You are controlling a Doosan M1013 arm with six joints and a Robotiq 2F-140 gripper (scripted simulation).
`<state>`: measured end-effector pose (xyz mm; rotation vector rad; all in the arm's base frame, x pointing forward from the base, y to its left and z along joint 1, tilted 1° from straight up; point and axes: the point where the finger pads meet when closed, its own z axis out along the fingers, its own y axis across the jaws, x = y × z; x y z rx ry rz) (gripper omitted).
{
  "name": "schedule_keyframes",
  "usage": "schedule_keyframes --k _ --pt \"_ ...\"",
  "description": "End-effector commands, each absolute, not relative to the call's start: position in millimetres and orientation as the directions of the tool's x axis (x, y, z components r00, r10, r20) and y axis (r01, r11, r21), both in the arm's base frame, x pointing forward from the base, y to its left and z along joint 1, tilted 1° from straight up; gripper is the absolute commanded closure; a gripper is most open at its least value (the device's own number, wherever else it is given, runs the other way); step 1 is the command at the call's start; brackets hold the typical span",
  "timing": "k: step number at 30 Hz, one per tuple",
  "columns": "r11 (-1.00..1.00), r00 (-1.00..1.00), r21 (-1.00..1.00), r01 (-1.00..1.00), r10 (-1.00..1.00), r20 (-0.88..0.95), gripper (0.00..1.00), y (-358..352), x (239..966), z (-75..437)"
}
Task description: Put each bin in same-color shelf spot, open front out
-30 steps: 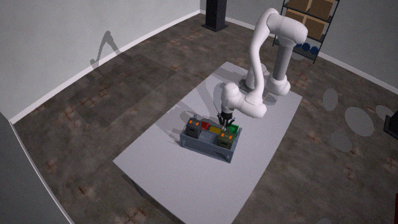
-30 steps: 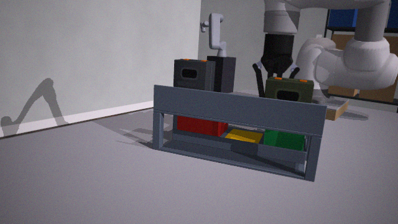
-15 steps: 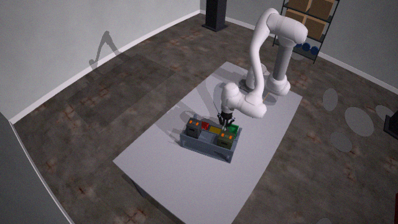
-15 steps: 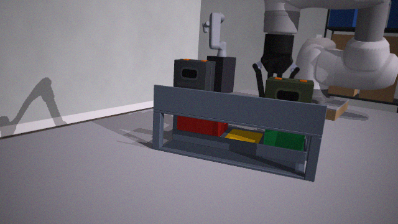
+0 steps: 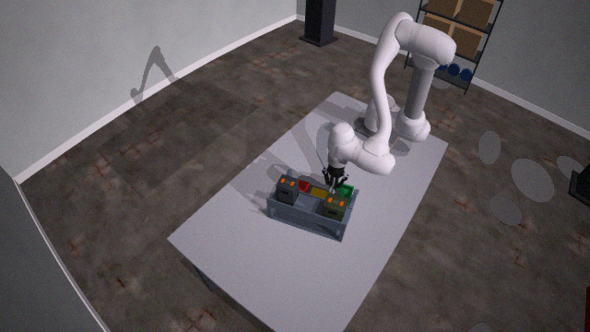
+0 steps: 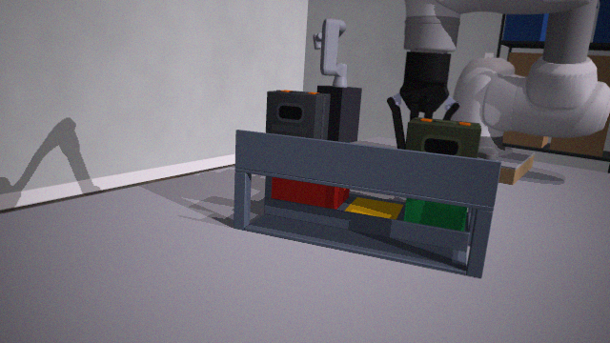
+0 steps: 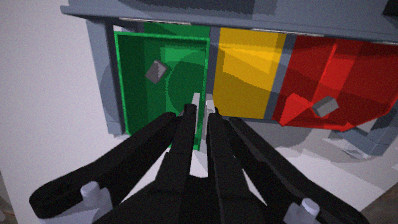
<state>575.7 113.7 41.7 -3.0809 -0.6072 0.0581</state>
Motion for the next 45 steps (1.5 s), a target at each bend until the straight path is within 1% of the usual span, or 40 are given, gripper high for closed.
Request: schedule_keyframes --k 1,21,45 --pt "-0.925 0.925 -0.008 0.379 0.379 -0.036 0.85 113.8 575.7 41.9" --pt "-0.925 0.925 -0.008 0.379 0.379 -0.036 0.85 113.7 575.6 49.2" --pt "-0.925 0.925 -0.008 0.379 0.379 -0.036 0.85 113.4 575.5 79.7"
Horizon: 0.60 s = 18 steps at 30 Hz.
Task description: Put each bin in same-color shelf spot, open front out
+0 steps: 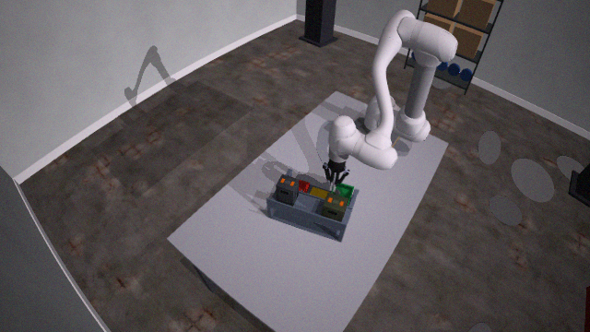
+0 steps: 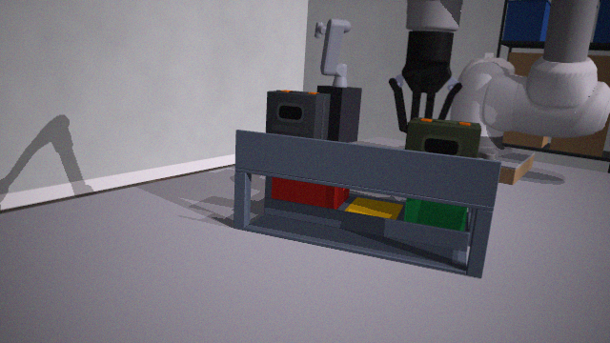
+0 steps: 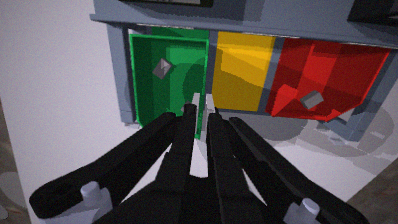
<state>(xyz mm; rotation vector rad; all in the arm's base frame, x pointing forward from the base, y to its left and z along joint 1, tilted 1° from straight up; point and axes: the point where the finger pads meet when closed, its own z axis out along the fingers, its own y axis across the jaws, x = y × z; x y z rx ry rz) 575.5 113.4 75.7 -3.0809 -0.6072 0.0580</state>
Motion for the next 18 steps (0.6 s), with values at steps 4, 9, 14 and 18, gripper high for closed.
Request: schedule_keyframes --k 4,9,14,18 --pt "-0.925 0.925 -0.008 0.379 0.379 -0.036 0.85 113.4 575.4 87.1" --pt "-0.925 0.925 -0.008 0.379 0.379 -0.036 0.85 113.3 575.4 92.8" --pt "-0.925 0.925 -0.008 0.379 0.379 -0.036 0.85 113.2 575.4 102.3" --pt "-0.925 0.925 -0.008 0.379 0.379 -0.036 0.85 113.2 575.3 109.8"
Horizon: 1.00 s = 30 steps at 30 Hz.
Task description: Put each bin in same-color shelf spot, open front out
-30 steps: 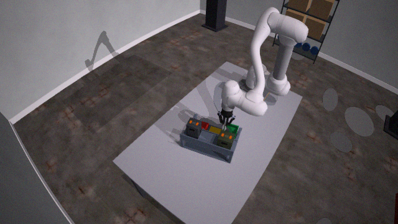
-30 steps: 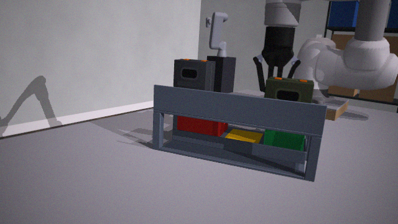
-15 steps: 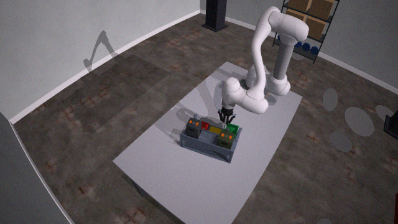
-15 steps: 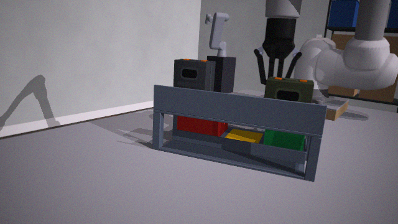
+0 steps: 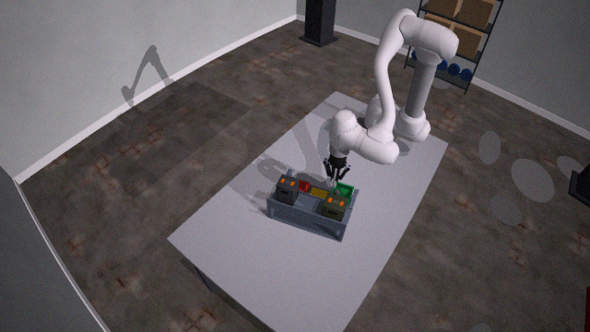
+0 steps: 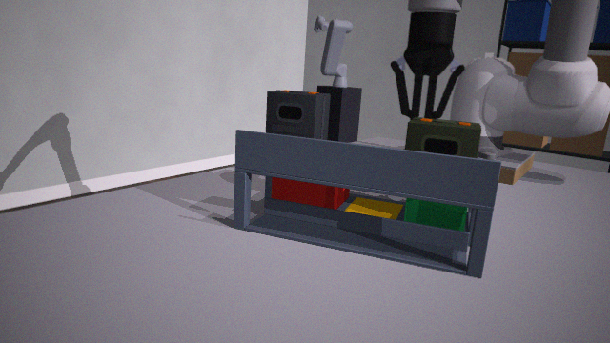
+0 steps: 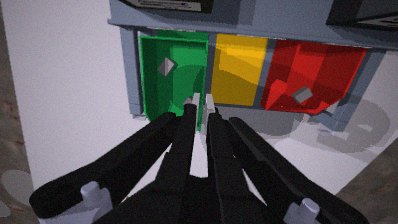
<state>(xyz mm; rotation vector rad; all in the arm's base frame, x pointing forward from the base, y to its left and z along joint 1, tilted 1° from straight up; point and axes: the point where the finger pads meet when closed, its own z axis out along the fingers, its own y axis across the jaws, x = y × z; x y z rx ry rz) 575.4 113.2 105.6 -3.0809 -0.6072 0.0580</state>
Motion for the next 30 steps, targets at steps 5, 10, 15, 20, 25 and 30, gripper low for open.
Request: schedule_keyframes --k 5,10,15,20,25,30 --pt "-0.925 0.925 -0.008 0.379 0.379 -0.036 0.85 113.1 575.3 118.3" --pt "-0.925 0.925 -0.008 0.379 0.379 -0.036 0.85 113.1 575.3 122.9" --pt "-0.925 0.925 -0.008 0.379 0.379 -0.036 0.85 113.0 575.2 129.5" --pt "-0.925 0.925 -0.008 0.379 0.379 -0.036 0.85 113.0 575.2 134.7" --pt "-0.925 0.925 -0.008 0.379 0.379 -0.036 0.85 112.9 575.2 137.0" --pt "-0.925 0.925 -0.008 0.379 0.379 -0.036 0.85 112.9 575.2 139.8"
